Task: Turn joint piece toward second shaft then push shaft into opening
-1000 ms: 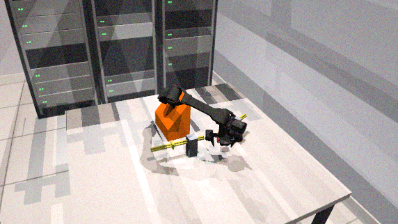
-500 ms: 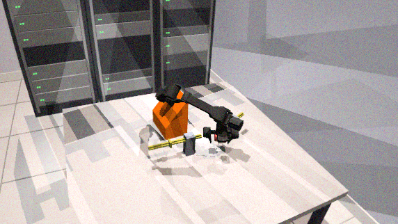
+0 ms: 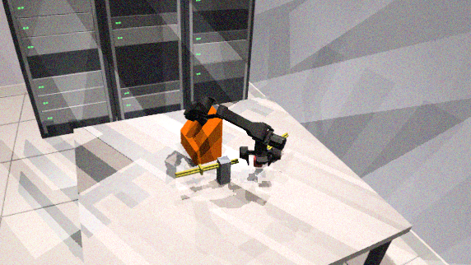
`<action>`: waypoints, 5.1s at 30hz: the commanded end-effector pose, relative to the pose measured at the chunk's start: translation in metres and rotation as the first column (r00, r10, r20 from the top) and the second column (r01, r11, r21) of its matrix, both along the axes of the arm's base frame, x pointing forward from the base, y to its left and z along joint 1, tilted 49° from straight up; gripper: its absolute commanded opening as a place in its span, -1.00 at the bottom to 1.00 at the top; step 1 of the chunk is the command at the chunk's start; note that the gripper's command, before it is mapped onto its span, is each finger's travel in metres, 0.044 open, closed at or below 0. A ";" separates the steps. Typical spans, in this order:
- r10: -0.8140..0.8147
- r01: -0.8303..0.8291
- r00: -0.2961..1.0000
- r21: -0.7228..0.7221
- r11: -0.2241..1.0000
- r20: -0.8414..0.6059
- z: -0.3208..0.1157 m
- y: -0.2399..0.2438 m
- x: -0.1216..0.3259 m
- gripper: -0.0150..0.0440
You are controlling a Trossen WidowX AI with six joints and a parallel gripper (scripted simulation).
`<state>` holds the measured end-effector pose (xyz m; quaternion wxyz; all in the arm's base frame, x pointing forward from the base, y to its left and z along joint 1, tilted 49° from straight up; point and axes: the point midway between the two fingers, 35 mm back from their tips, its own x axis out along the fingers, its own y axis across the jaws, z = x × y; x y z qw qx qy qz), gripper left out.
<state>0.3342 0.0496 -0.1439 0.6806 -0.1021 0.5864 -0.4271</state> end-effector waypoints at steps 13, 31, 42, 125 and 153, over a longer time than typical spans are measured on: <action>0.000 0.000 1.000 -0.003 1.000 -0.010 -0.018 -0.019 -0.006 1.00; 0.000 0.000 1.000 -0.003 1.000 -0.010 -0.019 -0.019 -0.006 0.12; 0.000 0.000 1.000 -0.003 1.000 -0.010 -0.019 -0.019 -0.006 0.12; -0.002 0.002 1.000 -0.003 1.000 -0.009 -0.019 -0.019 -0.006 0.01; -0.141 0.142 0.975 0.008 0.990 0.173 -0.011 -0.025 -0.012 -0.49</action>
